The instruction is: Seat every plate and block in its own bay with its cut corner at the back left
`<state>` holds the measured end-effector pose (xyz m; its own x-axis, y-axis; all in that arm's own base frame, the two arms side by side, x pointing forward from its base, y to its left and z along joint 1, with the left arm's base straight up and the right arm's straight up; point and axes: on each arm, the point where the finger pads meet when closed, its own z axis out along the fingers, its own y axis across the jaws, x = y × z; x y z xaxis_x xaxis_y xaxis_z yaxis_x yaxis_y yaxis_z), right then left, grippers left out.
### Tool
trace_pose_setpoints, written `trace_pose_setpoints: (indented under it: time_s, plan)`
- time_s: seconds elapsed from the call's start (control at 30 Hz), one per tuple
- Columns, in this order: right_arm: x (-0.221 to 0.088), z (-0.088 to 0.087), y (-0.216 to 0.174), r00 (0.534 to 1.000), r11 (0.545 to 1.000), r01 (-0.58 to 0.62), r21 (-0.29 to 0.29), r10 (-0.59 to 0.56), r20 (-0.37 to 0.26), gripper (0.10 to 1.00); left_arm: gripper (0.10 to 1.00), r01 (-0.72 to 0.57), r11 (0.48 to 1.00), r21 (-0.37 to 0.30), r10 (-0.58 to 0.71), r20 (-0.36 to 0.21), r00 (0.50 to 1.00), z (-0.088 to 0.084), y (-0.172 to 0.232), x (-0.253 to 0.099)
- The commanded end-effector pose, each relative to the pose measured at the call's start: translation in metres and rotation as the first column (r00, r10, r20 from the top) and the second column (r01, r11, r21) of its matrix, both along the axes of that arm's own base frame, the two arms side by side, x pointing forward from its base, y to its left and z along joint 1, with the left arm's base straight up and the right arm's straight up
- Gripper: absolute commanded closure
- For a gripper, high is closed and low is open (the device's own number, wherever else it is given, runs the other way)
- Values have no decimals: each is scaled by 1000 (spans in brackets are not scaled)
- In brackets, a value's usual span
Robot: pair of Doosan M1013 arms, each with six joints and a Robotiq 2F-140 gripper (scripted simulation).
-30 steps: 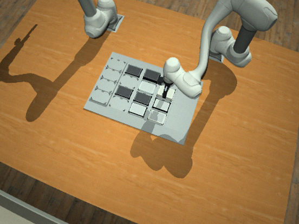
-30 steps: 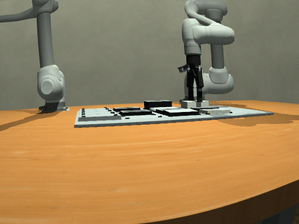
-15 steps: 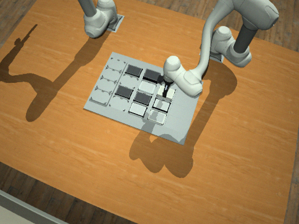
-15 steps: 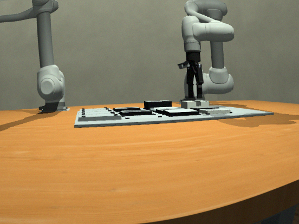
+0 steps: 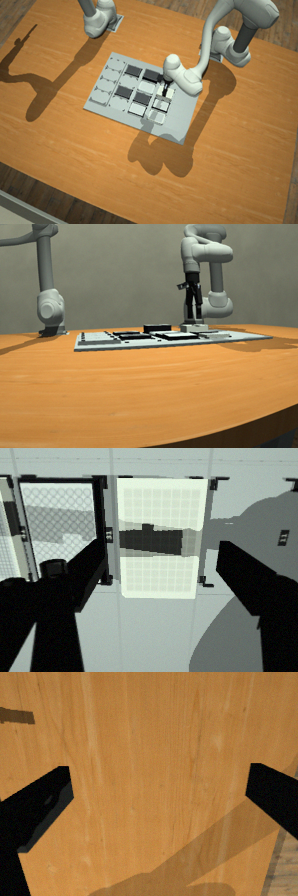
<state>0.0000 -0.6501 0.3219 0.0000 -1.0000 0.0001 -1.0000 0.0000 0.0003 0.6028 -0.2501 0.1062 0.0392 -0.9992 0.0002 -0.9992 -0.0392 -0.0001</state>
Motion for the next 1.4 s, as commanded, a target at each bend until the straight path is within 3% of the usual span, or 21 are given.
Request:
trace_pose_setpoints:
  time_s: [0.0, 0.33, 1.37]
  plan:
    - [0, 1, 0, 1000, 1000, 0, -1, 0, 0, 98, 400, 0, 1000, 0, 0, 1, 1000, 2, 0, 0]
    - [0, 1, 0, 1000, 1000, 0, -1, 0, 0, 98, 400, 0, 1000, 0, 0, 1, 1000, 2, 0, 0]
    - [0, 1, 0, 1000, 1000, 0, -1, 0, 0, 98, 400, 0, 1000, 0, 0, 1, 1000, 2, -108, 5]
